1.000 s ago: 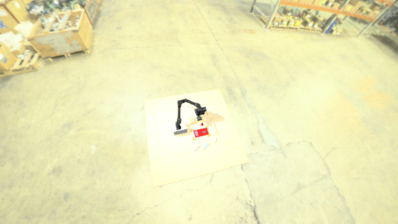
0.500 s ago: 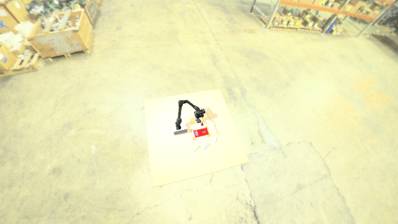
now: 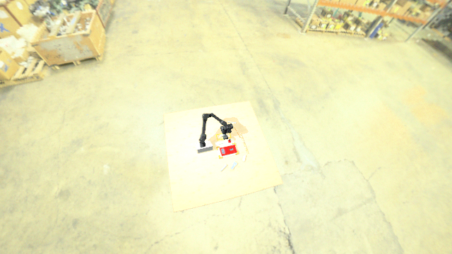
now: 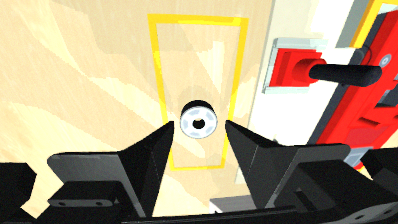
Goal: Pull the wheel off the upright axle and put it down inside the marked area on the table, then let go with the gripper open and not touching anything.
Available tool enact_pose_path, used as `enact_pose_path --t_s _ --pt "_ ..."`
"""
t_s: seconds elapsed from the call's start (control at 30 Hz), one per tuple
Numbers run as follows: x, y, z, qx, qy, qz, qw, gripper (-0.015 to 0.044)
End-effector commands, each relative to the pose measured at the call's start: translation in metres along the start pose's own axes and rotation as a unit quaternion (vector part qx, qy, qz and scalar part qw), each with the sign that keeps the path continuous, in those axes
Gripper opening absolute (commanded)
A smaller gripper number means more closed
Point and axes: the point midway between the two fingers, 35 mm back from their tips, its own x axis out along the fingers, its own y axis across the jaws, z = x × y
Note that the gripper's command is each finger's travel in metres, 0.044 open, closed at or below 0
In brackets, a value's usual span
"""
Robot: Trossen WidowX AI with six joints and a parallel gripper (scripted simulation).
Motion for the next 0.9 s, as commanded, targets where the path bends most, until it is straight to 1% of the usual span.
enact_pose_path --t_s 0.0,0.1,0.2,0.23,0.37,0.4,0.57,0.87 --pt "-0.022 0.001 0.004 -0.003 -0.005 0.0 1.0 0.03" --pt "-0.048 0.001 0.003 -0.001 -0.005 0.001 1.0 0.03" --pt "-0.055 0.001 0.002 0.0 -0.005 0.002 1.0 0.03" --pt "-0.047 -0.003 0.001 0.005 -0.006 -0.001 1.0 0.0326" --pt "-0.071 -0.021 -0.027 0.004 -0.005 -0.005 1.0 0.0431" --pt "-0.077 -0.026 -0.037 0.004 -0.005 -0.006 1.0 0.044" --pt "-0.099 -0.039 -0.079 0.002 -0.002 -0.001 1.0 0.044" --pt "-0.1 -0.04 -0.08 0.002 -0.002 -0.001 1.0 0.044"
